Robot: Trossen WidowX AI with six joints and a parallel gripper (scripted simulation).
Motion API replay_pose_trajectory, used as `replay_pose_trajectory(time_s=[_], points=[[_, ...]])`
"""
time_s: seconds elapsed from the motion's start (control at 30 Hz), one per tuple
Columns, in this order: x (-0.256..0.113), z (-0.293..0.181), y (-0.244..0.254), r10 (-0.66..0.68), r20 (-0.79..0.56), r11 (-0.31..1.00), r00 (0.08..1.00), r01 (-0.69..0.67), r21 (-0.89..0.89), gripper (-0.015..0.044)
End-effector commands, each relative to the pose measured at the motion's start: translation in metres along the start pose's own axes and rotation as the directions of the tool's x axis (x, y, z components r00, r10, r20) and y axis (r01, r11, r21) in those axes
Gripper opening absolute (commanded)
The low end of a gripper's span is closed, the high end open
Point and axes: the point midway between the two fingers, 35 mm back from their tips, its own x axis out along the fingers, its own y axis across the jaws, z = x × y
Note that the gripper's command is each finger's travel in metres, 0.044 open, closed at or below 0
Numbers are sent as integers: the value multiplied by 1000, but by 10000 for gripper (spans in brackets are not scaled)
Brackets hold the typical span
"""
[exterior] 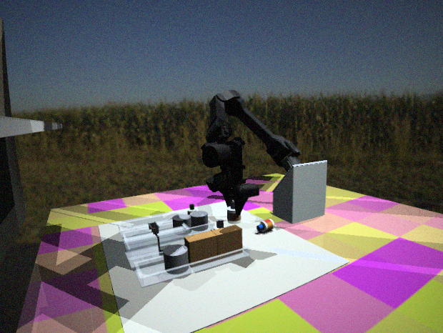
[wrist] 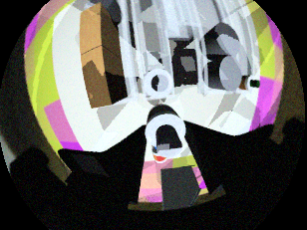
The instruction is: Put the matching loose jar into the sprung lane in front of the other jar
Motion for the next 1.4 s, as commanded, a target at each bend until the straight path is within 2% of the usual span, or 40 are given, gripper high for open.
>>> replay_pose_trajectory(time_s=[0.0,0.2,1.37], points=[[7,1,-1,-4,3,1000,1000,4,-8,0],[25,1,-1,-5,3,1000,1000,5,-8,0],[25,12,-1,-5,4,1000,1000,5,-8,0]])
